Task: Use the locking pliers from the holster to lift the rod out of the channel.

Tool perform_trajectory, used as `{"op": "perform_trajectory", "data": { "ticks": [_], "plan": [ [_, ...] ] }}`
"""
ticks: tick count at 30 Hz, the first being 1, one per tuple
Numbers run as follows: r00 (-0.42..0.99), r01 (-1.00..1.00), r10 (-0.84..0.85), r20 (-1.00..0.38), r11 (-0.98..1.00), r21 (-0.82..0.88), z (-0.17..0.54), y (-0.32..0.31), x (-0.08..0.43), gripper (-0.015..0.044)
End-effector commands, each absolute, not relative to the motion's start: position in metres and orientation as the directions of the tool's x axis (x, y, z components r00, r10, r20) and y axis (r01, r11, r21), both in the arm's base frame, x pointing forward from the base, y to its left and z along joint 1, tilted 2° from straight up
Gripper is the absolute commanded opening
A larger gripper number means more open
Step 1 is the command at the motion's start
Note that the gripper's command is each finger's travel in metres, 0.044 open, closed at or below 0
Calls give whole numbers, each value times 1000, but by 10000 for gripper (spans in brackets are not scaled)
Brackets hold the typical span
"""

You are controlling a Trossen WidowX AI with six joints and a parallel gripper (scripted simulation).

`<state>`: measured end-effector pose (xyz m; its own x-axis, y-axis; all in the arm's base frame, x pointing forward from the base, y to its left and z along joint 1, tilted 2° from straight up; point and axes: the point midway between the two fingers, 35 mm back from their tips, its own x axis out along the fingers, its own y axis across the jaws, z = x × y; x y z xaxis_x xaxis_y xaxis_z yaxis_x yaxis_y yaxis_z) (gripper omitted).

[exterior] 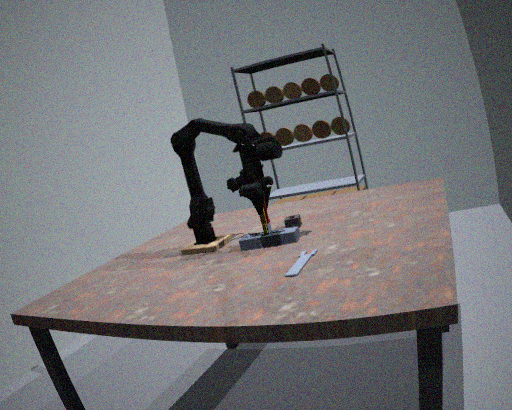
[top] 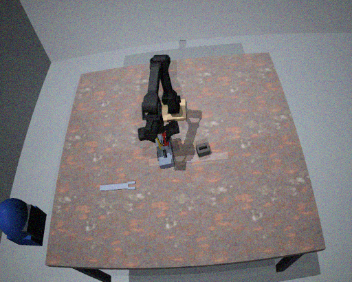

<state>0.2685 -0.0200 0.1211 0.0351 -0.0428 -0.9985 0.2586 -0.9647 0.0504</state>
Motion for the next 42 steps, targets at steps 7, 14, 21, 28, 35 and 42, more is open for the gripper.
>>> {"op": "perform_trajectory", "data": {
  "ticks": [7,14,21,28,35,42],
  "plan": [
    [35,256,-41,-999,-966,49,120,-19,268,254],
    [35,256,-41,-999,-966,49,120,-18,268,245],
    [34,256,-41,-999,-966,49,120,-17,268,235],
    [34,256,-41,-999,-966,49,120,-16,268,226],
    [34,256,-41,-999,-966,49,120,-16,267,221],
    [34,256,-41,-999,-966,49,120,-16,267,221]
  ]
}}
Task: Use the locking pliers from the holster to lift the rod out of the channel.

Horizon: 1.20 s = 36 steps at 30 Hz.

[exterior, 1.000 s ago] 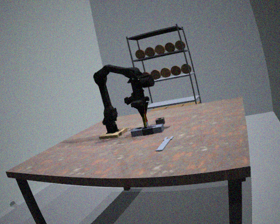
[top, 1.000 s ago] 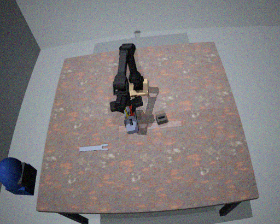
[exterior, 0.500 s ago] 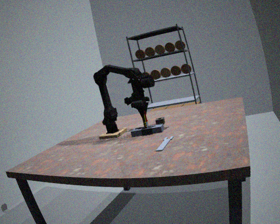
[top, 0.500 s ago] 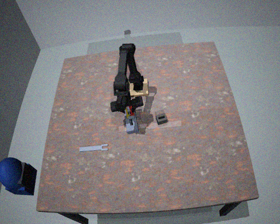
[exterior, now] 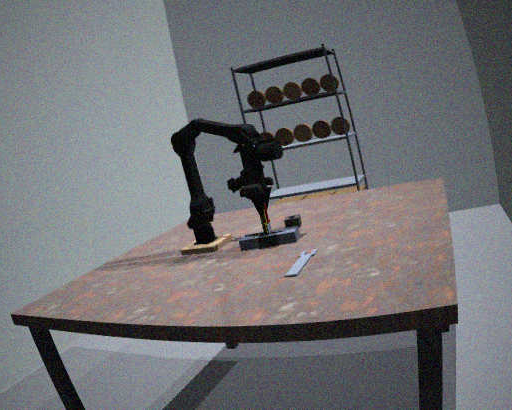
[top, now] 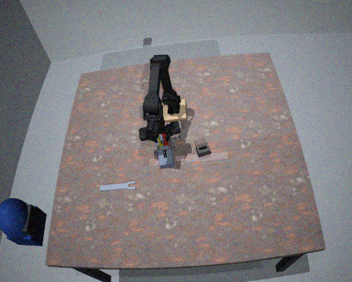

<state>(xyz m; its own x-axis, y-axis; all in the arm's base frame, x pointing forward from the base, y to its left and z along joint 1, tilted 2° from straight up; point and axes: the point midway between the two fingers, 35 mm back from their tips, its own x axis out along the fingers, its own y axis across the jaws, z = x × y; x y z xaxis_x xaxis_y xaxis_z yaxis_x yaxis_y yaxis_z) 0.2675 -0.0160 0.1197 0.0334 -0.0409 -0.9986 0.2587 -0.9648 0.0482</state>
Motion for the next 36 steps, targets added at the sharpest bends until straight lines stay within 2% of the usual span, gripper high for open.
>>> {"op": "perform_trajectory", "data": {
  "ticks": [1,3,8,36],
  "plan": [
    [34,256,-41,-999,-966,49,120,-16,267,221],
    [34,256,-41,-999,-966,49,120,-16,267,221],
    [34,256,-41,-999,-966,49,120,-16,267,101],
    [37,256,-52,-998,-965,60,137,-10,266,101]
  ]
}}
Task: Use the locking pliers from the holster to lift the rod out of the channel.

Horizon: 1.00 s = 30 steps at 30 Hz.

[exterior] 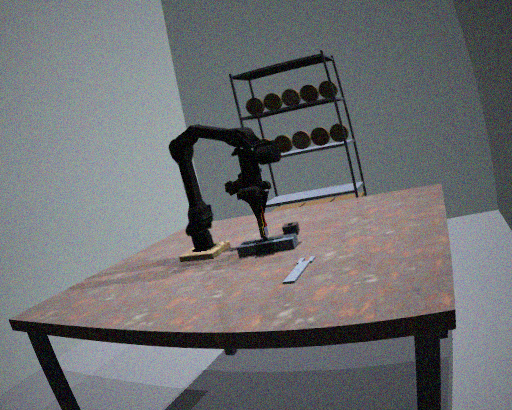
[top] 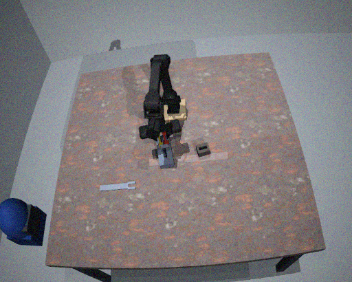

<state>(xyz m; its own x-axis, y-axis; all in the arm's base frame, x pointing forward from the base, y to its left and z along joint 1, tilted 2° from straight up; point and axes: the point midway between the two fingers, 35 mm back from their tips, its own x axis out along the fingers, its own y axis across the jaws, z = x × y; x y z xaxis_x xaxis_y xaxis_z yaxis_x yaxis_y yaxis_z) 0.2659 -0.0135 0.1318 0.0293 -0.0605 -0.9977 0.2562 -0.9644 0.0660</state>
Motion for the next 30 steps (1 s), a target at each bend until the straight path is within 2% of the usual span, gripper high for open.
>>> {"op": "perform_trajectory", "data": {
  "ticks": [1,23,30],
  "plan": [
    [37,256,-53,-998,-965,61,138,-10,266,101],
    [42,256,-65,-997,-964,73,157,-4,264,101],
    [87,251,-49,-995,-965,69,166,-5,269,101]
  ]
}}
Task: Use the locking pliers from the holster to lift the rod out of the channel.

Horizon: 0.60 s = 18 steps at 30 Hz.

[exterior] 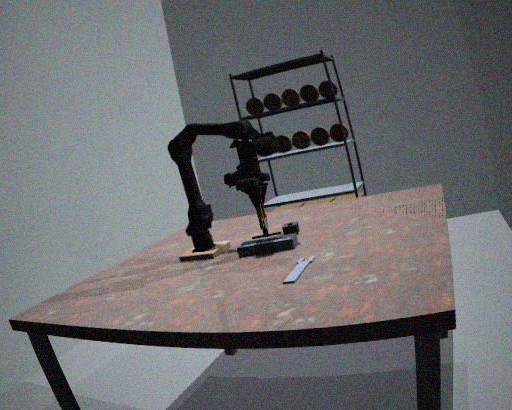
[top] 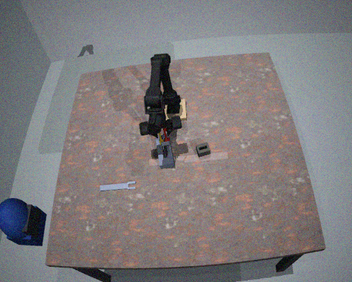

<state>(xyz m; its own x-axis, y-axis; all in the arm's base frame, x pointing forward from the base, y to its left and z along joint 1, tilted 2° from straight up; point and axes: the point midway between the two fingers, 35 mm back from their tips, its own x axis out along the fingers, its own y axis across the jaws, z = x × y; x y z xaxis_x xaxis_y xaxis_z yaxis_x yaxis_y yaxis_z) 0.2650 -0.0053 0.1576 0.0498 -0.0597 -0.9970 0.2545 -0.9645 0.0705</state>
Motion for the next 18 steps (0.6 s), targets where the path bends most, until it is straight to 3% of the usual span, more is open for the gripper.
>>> {"op": "perform_trajectory", "data": {
  "ticks": [1,18],
  "plan": [
    [95,251,-46,-994,-966,69,167,-5,269,101],
    [217,243,-9,-976,-968,63,192,-7,280,101]
  ]
}}
